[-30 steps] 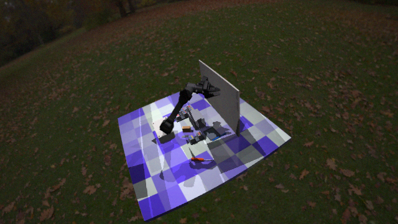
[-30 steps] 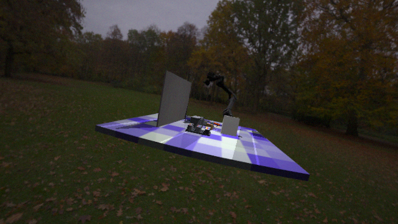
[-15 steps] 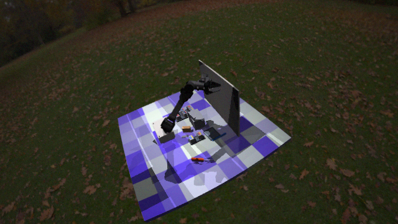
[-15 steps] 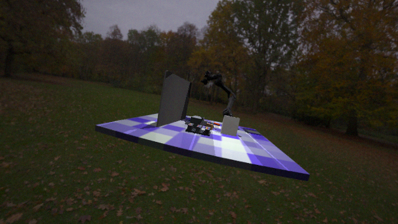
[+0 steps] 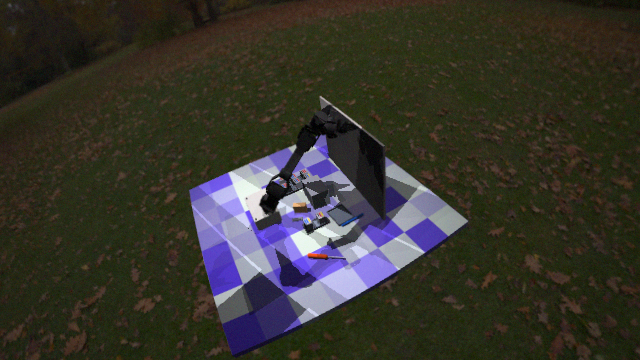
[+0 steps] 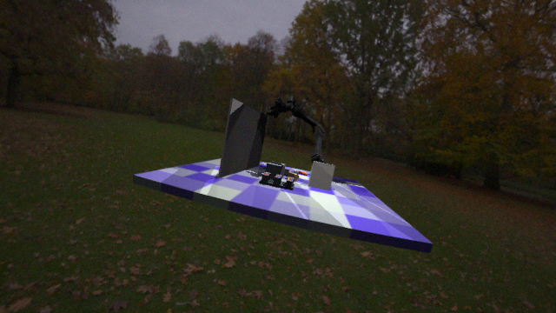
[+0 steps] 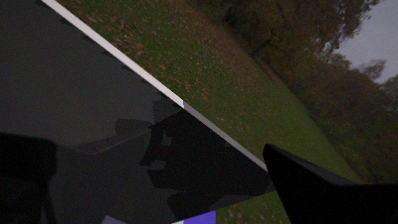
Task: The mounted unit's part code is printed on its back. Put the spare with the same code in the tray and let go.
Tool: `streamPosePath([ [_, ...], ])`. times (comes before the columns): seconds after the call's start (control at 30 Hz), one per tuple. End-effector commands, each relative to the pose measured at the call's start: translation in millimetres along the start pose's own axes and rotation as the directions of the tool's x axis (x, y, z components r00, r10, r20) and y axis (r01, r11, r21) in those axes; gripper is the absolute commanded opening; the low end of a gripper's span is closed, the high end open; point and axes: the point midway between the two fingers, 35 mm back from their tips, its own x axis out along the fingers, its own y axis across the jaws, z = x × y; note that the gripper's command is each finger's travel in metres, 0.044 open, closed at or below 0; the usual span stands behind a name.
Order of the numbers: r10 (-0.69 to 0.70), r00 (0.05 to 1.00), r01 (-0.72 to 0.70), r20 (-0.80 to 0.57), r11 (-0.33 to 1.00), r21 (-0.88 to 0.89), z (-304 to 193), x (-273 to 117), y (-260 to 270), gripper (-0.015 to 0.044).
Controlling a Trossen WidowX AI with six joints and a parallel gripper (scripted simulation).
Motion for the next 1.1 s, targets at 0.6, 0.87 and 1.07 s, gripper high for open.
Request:
streamPosePath([
  [0.6, 0.624, 0.618, -0.379, -0.478, 0.769, 0.515, -63, 9, 249, 0.044],
  [0.87, 0.584, 0.334, -0.155, -0.739, 0.808, 0.568, -115, -18, 284, 0.044],
  [1.07, 0.583, 0.33, -0.152, -0.743, 0.809, 0.567, -116, -18, 284, 0.044],
])
